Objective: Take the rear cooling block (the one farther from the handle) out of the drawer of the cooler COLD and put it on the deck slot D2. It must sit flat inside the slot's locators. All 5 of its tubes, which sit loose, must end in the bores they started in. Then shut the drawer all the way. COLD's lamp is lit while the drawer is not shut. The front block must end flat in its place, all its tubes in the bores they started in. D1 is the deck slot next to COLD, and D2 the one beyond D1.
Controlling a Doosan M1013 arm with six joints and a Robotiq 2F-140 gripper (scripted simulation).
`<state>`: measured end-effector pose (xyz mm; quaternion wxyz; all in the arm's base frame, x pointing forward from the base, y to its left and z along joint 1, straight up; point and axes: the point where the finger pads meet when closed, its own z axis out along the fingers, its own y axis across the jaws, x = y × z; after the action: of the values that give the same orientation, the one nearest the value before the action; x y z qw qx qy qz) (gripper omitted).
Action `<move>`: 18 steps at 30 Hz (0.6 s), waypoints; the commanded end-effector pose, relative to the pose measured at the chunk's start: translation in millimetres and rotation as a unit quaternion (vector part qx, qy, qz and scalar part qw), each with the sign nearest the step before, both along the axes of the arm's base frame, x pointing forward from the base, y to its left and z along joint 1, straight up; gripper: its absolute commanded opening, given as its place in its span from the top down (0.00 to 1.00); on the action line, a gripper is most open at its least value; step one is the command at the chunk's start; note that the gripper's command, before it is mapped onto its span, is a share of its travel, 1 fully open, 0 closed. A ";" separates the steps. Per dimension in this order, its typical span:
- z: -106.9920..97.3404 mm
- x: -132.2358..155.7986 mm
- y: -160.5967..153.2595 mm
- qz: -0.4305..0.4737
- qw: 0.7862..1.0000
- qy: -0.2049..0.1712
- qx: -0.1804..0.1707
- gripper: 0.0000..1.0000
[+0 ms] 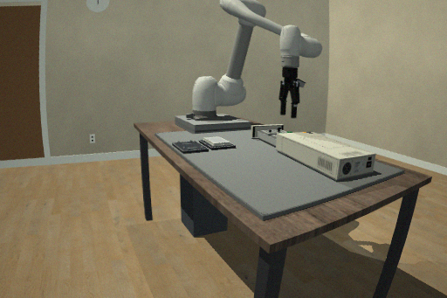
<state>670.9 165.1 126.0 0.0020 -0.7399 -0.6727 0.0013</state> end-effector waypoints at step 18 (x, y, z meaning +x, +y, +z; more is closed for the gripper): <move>-4.1 -3.3 1.3 -0.003 1.000 -0.001 0.001 0.34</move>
<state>670.0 165.3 125.3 0.0015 -0.7398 -0.6728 0.0005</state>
